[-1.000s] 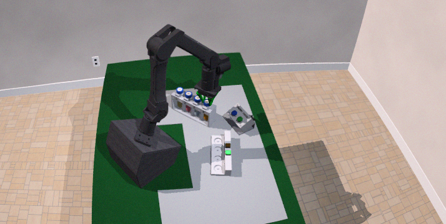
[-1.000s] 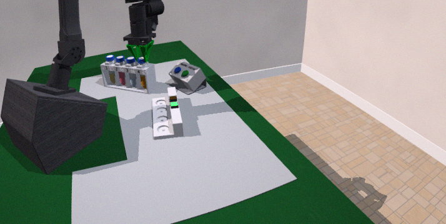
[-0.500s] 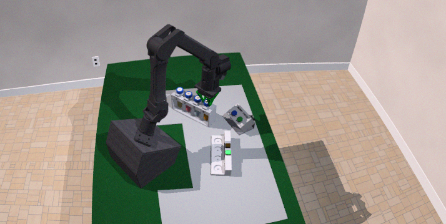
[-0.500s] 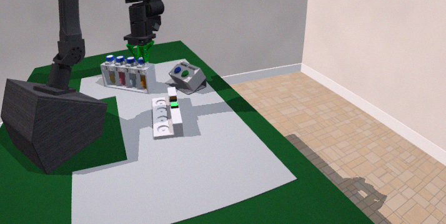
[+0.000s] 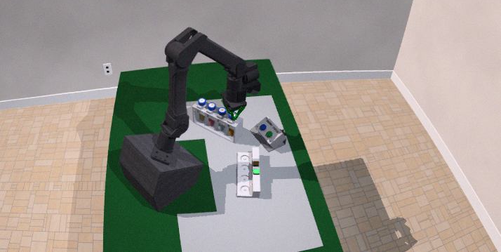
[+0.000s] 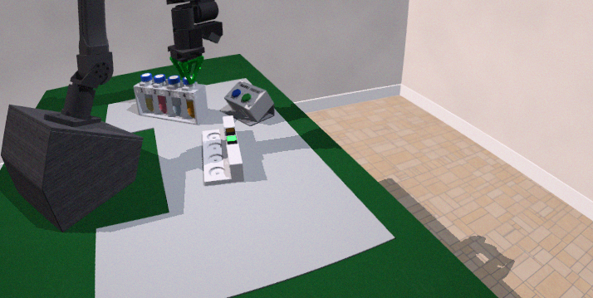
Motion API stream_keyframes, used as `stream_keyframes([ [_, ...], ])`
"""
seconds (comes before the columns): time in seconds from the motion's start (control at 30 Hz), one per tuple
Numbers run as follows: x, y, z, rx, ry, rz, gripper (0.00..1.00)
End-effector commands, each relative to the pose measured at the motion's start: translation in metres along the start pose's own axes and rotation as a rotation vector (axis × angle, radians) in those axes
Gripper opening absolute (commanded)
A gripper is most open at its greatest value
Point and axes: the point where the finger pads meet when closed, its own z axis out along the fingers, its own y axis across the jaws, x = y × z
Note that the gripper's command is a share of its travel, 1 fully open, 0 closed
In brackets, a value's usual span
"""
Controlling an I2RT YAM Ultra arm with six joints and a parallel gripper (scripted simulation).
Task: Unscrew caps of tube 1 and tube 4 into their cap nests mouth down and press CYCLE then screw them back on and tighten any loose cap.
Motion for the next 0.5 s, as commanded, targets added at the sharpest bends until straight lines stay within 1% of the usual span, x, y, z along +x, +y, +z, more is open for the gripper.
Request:
stream_keyframes([
  [0.0,-0.0028,0.0006,-0.0019,-0.003,-0.012,0.16,0.0],
  [0.07,-0.0028,0.0006,-0.0018,-0.003,-0.012,0.212,0.0],
  [0.3,-0.0028,0.0006,-0.0018,-0.003,-0.012,0.212,0.0],
  [0.33,-0.0028,0.0006,-0.0018,-0.003,-0.012,0.212,0.49],
  [0.47,-0.0028,0.0005,-0.0018,-0.003,-0.012,0.212,0.49],
])
